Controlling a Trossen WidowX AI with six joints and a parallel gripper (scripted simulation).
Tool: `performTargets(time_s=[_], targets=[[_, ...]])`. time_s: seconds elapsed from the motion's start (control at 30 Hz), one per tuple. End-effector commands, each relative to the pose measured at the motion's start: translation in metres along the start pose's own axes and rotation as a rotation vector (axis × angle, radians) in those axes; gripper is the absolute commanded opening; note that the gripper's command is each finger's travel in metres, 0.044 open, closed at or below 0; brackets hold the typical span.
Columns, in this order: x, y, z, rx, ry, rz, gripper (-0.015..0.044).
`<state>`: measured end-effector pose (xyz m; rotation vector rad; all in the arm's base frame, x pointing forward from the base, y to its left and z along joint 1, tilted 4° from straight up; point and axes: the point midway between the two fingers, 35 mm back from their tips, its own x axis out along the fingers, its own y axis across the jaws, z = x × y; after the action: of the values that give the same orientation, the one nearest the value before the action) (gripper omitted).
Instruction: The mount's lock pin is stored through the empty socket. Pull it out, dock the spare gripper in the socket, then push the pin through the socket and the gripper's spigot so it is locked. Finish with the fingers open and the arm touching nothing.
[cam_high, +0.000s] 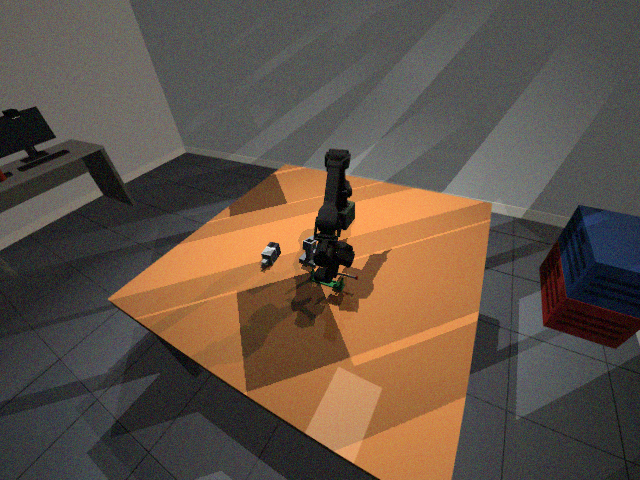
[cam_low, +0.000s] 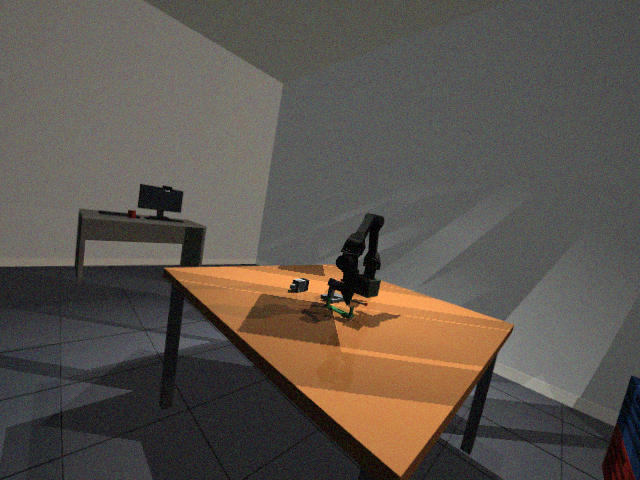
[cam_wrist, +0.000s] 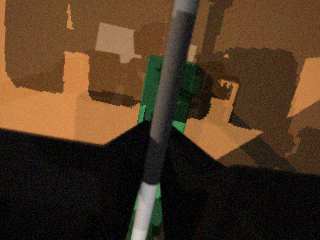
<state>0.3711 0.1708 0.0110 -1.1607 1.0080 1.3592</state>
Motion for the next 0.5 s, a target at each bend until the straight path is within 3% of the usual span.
performTargets(time_s=[0.0,0.47], targets=[[-0.001,-0.001,-0.005,0.000,0.001,0.001,0.0000],[-0.017,-0.004,-0.047,0.001,0.005,0.000,0.0000]])
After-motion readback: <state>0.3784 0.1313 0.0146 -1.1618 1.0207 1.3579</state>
